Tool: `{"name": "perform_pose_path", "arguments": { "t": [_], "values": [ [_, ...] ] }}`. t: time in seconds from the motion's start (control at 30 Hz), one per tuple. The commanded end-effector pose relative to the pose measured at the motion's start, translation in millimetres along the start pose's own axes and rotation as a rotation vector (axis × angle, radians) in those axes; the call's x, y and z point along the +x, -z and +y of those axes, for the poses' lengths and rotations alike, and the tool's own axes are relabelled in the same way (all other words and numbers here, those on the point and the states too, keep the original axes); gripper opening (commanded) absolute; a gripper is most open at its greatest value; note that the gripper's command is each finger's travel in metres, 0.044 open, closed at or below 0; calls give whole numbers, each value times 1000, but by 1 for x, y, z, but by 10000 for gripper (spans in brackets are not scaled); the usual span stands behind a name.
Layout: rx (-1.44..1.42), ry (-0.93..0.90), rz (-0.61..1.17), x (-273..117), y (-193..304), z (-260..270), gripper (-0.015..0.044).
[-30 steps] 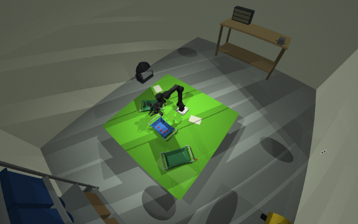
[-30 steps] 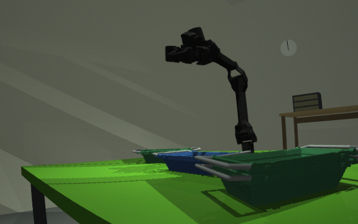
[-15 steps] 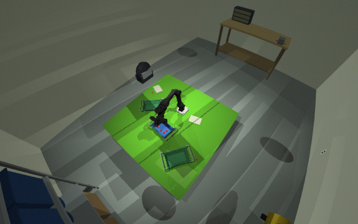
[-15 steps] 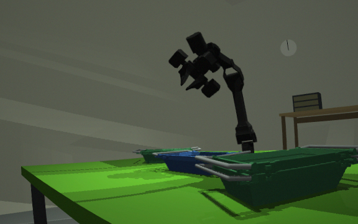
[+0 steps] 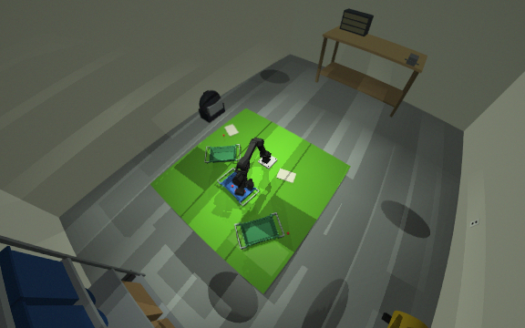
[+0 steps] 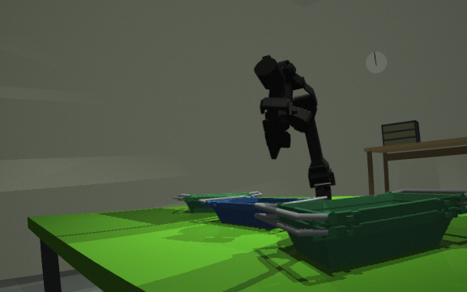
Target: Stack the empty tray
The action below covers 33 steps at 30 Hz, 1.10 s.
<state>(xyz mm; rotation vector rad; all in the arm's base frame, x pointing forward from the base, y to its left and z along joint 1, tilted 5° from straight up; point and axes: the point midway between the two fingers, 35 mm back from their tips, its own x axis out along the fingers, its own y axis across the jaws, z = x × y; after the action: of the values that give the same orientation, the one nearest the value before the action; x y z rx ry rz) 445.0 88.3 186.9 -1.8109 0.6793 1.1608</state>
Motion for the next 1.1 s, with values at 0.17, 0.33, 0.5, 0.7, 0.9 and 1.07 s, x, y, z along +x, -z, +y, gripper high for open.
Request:
{"name": "perform_pose_path", "arguments": {
  "t": [0.17, 0.33, 0.5, 0.7, 0.9, 1.07],
  "values": [
    [-887, -307, -299, 46, -73, 42, 81],
    [-887, -307, -299, 46, -73, 42, 81],
    [-887, -307, -299, 46, -73, 42, 81],
    [-887, -307, -299, 48, -73, 43, 81],
    [-887, -307, -299, 63, -75, 48, 81],
    [-888, -307, -299, 79, -77, 54, 81]
  ]
}}
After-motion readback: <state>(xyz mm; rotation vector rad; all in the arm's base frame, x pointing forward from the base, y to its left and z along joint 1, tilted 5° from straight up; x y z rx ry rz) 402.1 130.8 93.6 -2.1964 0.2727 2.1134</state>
